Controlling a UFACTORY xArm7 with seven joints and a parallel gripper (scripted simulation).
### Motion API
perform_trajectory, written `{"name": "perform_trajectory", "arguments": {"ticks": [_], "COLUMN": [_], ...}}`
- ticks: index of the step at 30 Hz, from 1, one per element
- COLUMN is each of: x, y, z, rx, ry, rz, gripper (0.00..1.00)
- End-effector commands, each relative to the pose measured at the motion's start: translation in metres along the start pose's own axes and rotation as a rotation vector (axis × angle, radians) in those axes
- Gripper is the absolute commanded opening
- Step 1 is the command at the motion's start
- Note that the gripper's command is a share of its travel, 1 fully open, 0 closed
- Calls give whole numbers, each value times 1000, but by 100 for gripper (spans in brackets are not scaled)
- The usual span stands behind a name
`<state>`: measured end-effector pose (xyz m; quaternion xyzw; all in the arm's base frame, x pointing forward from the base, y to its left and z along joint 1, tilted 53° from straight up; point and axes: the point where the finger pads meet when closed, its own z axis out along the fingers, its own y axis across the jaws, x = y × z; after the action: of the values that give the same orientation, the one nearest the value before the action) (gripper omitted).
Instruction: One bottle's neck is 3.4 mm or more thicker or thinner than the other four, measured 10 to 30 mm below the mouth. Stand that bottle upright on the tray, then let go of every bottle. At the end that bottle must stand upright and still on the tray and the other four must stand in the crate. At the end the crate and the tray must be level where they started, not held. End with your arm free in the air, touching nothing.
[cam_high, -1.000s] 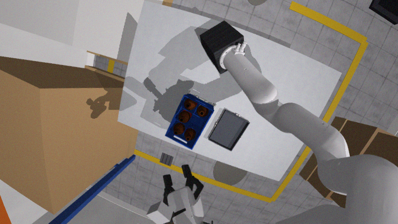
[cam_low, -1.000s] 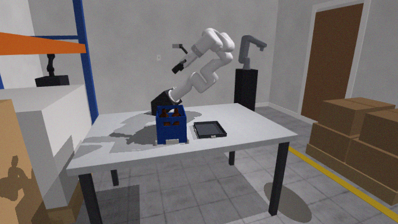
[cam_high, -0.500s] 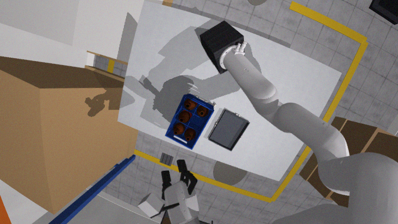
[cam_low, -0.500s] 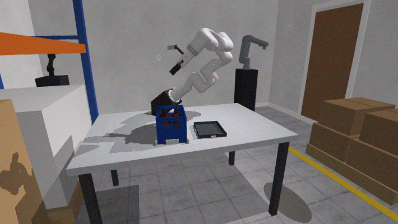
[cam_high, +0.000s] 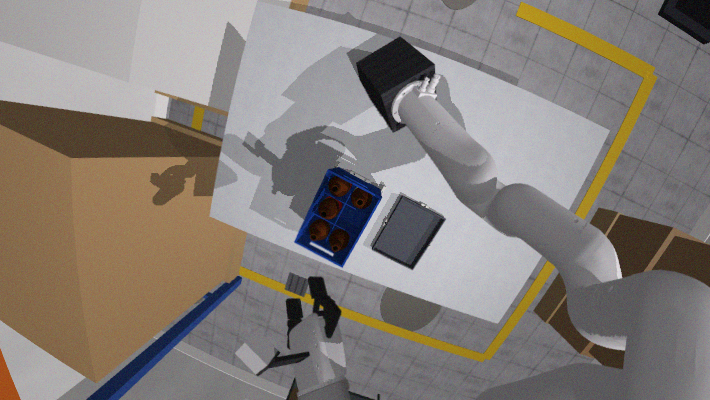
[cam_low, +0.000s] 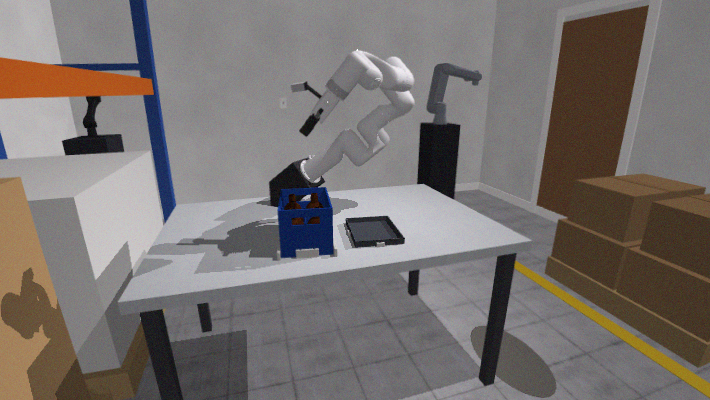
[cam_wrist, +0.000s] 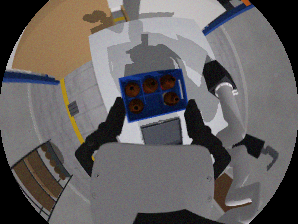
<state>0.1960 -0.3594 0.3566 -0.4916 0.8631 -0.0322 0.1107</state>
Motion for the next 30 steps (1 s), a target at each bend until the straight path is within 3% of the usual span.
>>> {"name": "perform_trajectory", "arguments": {"ticks": [1, 13, 15, 30], "x": [9, 9, 12, 12], "y": [4, 4, 5, 5], "z": [19, 19, 46, 46], "rx": [37, 37, 91, 91], "ry": [-67, -67, -148, -148], "rz": [-99, -99, -231, -231], "gripper": [100, 100, 100, 100]}}
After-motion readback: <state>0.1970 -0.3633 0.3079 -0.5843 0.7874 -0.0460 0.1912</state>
